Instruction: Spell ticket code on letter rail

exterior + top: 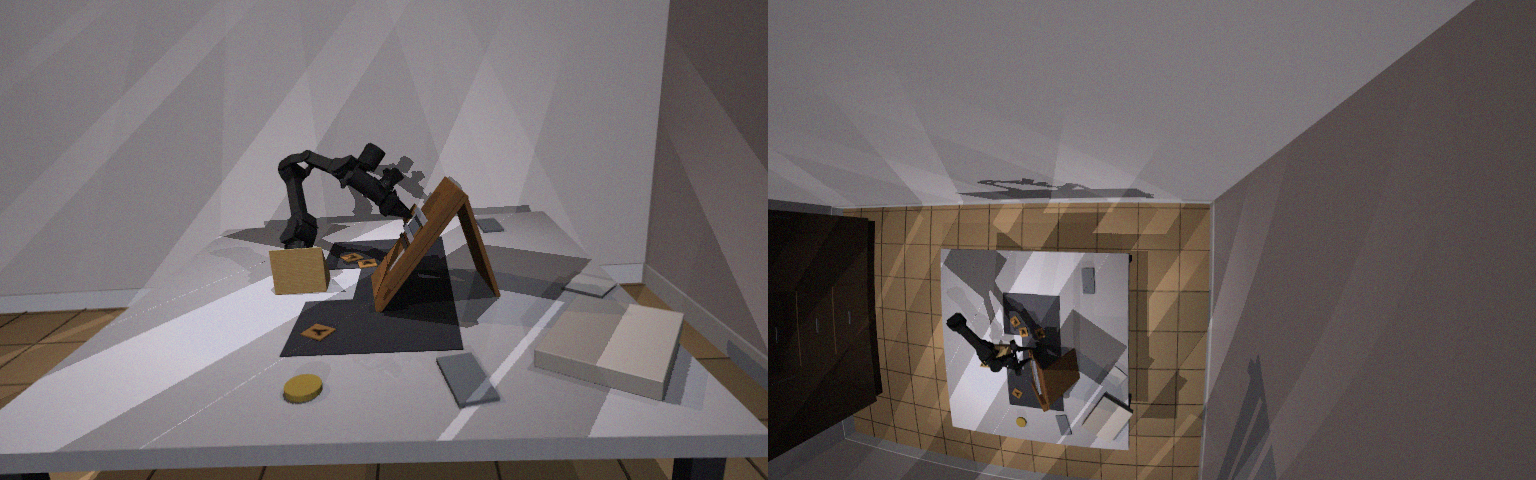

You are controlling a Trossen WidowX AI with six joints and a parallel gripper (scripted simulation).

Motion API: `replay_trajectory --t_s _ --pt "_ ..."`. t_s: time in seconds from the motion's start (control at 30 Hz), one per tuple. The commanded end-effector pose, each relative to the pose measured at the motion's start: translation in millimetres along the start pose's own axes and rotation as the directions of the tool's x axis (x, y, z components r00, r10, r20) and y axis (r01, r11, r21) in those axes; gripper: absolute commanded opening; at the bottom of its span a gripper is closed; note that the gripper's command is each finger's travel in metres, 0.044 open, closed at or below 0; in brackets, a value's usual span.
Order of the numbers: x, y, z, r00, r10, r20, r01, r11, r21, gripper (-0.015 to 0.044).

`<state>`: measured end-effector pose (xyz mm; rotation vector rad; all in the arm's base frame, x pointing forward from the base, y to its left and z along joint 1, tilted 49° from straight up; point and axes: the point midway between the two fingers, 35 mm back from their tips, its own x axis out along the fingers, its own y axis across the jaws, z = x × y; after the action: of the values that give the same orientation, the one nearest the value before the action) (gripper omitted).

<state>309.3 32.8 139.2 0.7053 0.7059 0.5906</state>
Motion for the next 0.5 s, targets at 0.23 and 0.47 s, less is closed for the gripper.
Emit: replay_trajectory --t_s 0.23,0.47 --pt "0.4 -5.1 -0.7 1.0 0.006 -0.002 -0.006 1.0 -0.005 0.0" --pt "0.4 -8.6 -0.6 1.0 0.006 -0.002 -0.006 1.0 -0.005 0.0"
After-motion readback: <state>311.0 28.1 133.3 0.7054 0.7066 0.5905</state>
